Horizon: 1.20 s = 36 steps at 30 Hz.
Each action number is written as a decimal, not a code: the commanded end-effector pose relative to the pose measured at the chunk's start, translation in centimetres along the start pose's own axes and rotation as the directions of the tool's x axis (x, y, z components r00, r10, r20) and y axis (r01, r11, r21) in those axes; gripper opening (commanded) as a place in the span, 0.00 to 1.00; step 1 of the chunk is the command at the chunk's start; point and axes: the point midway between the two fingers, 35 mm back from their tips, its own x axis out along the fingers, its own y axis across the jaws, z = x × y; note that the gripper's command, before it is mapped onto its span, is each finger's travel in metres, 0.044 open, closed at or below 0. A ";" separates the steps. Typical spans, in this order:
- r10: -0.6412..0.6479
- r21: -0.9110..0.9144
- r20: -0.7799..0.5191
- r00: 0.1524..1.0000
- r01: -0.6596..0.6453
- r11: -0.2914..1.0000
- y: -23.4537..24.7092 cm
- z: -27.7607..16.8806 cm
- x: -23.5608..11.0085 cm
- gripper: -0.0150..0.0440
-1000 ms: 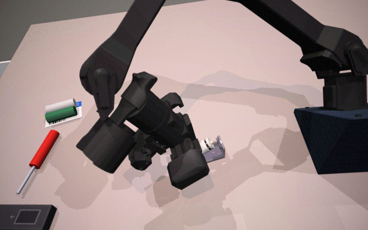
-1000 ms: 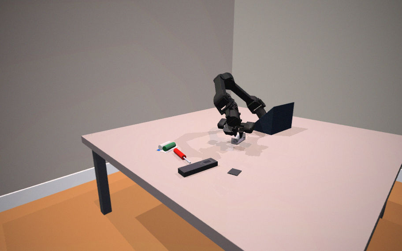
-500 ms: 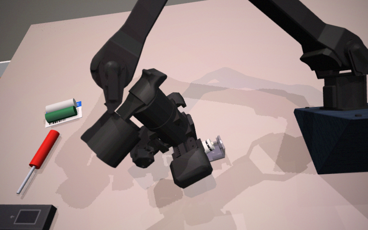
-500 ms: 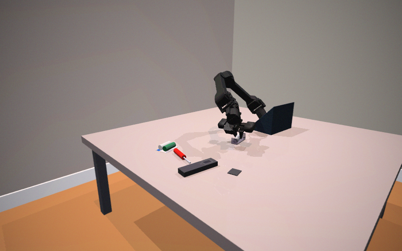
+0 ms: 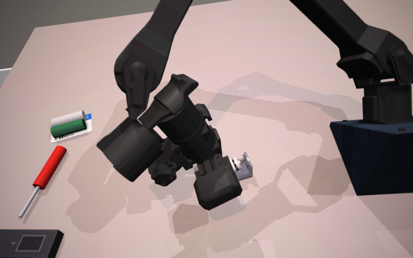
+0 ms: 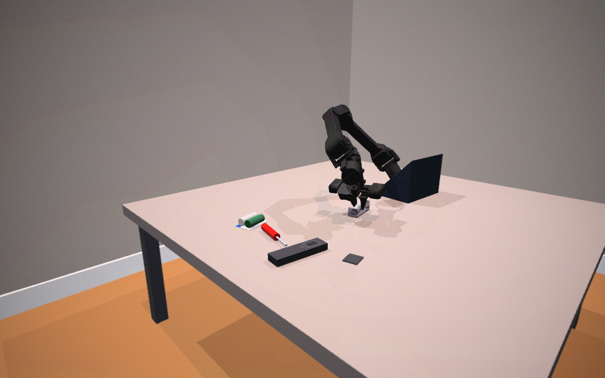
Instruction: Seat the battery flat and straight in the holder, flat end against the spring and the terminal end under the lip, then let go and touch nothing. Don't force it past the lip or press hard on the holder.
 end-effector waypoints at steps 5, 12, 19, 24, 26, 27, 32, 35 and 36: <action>0.004 0.010 0.061 0.998 -0.005 1.000 0.1 0.5 0.0 0.39; 0.006 0.008 0.092 0.996 -0.006 1.000 0.1 0.5 0.1 0.39; 0.007 0.007 0.123 0.992 -0.008 1.000 0.0 0.3 0.2 0.39; 0.008 0.006 0.144 0.989 -0.009 1.000 0.0 0.3 0.2 0.39; 0.008 0.006 0.153 0.988 -0.009 1.000 0.0 0.2 0.2 0.39; 0.008 0.005 0.157 0.988 -0.009 1.000 0.0 0.2 0.3 0.39; 0.009 0.005 0.178 0.984 -0.010 1.000 0.0 0.1 0.3 0.39; 0.009 0.005 0.191 0.982 -0.010 1.000 -0.1 0.1 0.4 0.39; 0.010 0.005 0.195 0.981 -0.011 1.000 -0.1 0.0 0.4 0.39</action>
